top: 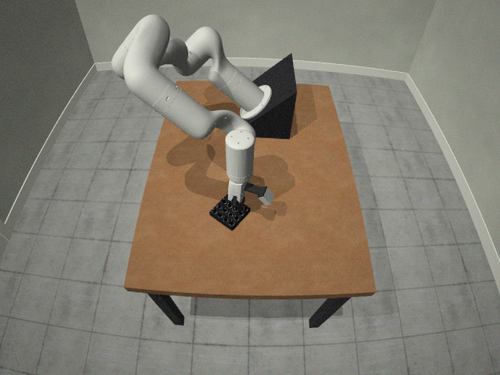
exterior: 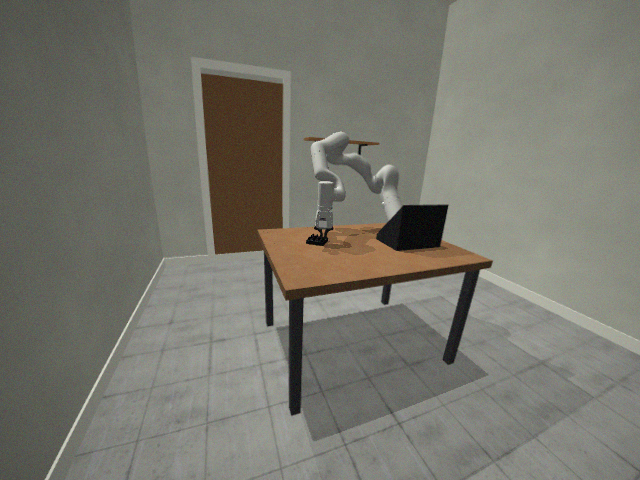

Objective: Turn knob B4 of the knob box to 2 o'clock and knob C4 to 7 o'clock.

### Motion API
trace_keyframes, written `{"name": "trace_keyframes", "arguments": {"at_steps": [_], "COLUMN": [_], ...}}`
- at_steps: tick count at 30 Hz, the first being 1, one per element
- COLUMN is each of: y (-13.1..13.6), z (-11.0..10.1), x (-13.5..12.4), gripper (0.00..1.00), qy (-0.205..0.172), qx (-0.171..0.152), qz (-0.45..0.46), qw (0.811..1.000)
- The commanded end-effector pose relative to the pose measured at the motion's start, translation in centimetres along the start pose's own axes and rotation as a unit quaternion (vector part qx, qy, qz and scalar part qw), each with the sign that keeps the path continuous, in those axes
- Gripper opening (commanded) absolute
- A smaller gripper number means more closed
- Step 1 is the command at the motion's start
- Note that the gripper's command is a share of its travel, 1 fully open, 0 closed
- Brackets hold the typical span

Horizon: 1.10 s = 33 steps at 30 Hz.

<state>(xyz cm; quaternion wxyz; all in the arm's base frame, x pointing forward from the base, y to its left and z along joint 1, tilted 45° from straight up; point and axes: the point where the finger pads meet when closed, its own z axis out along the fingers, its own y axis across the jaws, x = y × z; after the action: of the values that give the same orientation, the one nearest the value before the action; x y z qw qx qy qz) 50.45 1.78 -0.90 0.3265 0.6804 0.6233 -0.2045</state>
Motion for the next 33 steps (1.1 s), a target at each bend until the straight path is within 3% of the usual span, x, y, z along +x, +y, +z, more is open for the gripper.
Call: {"name": "trace_keyframes", "arguments": {"at_steps": [1,33], "y": [0.06,0.06], "z": [-0.06,-0.06], "x": [0.03,0.03], "gripper": [0.08,0.08], "qy": [0.000,0.000], "qx": [-0.001,-0.001], "qz": [0.000,-0.030], "qw": [1.000,1.000]}}
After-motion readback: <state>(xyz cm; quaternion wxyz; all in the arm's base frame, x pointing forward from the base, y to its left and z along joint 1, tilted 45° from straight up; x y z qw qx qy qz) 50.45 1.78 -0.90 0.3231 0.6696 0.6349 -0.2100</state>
